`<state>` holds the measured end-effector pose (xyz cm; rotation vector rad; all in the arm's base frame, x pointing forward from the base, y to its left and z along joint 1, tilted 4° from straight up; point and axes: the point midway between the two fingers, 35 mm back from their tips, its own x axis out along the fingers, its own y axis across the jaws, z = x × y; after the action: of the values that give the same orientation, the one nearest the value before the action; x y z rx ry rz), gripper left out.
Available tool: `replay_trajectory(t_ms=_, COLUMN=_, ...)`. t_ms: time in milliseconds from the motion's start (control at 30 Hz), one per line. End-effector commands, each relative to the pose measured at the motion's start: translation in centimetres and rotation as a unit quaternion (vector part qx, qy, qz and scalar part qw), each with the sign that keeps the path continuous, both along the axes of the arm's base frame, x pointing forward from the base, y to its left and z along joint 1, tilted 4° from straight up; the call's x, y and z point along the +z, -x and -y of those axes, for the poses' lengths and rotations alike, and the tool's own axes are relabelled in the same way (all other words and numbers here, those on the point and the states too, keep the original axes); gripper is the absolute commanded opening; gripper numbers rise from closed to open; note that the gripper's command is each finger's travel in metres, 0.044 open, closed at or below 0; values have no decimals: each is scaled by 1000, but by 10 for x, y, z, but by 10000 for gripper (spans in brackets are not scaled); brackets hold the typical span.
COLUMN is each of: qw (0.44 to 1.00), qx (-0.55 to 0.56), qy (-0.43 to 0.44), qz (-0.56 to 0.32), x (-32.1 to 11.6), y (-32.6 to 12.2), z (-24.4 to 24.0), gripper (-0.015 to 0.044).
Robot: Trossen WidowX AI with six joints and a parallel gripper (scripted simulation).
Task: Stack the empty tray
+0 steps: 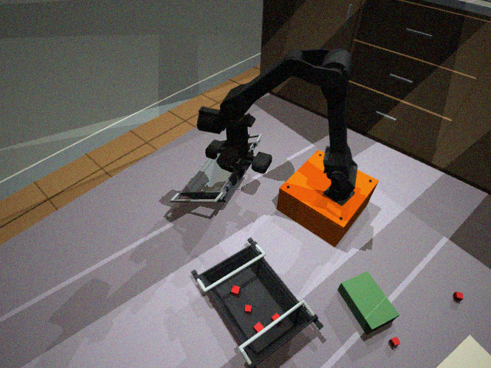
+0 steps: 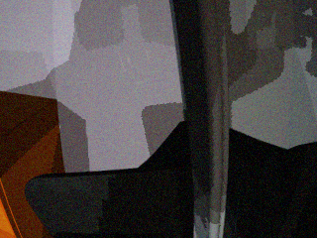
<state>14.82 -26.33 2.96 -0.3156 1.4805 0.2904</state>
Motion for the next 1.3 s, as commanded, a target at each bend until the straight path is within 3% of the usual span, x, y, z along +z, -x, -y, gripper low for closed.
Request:
replay_trajectory(t_ms=0, qw=1000, qx=2, qy=13, qz=8, x=9, y=-2, z=4, gripper=0)
replay_trajectory(t_ms=733, qw=1000, qx=2, qy=14, qz=8, x=103, y=-8, z=25, gripper=0)
replay_trajectory(t_ms=1267, qw=1000, qx=2, qy=14, qz=8, x=107, y=-7, z=25, gripper=0)
